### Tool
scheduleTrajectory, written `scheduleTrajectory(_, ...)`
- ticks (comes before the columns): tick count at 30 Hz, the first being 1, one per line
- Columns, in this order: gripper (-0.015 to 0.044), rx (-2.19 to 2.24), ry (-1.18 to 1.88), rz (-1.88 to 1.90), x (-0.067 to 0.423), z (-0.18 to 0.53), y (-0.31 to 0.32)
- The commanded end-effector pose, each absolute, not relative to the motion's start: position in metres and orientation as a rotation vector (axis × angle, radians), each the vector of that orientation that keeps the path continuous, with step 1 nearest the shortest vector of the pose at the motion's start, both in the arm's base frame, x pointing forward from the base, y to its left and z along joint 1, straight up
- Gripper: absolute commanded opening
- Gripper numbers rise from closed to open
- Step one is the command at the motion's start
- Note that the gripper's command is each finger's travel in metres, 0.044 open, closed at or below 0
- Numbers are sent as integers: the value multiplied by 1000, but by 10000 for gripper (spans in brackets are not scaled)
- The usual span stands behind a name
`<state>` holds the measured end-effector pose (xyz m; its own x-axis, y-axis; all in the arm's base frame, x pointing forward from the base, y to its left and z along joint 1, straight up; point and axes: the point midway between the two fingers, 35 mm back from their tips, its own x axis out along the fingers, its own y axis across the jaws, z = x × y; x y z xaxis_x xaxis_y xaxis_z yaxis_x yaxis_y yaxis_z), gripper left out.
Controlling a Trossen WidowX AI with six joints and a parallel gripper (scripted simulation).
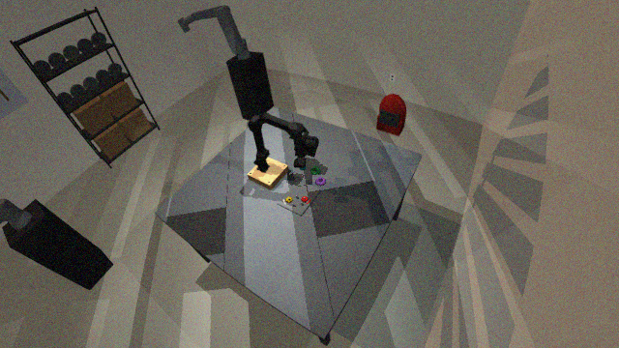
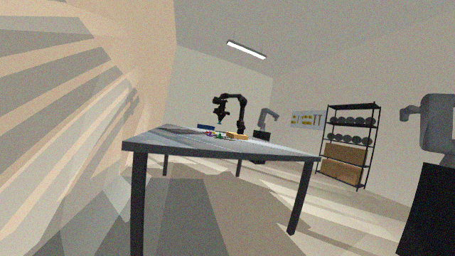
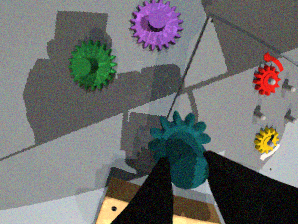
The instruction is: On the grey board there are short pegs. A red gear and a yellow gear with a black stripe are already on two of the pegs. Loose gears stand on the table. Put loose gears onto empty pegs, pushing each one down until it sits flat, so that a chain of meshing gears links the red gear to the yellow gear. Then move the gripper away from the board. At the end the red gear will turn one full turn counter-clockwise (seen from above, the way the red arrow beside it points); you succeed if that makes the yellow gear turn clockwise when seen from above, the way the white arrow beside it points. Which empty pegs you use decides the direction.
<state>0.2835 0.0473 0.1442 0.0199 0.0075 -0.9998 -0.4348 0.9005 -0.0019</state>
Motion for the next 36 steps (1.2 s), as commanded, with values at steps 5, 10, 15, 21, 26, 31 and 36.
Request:
scheduleTrajectory(5,0,-334,1514,349,300,138,32)
scheduleTrajectory(10,0,-341,1513,353,308,134,21)
scheduleTrajectory(15,0,-348,1512,357,316,130,10)
scheduleTrajectory(21,0,-356,1511,361,325,125,-5)
scheduleTrajectory(26,0,-363,1510,366,332,120,-17)
scheduleTrajectory(31,0,-369,1509,370,338,115,-30)
scheduleTrajectory(36,0,-376,1508,374,343,110,-44)
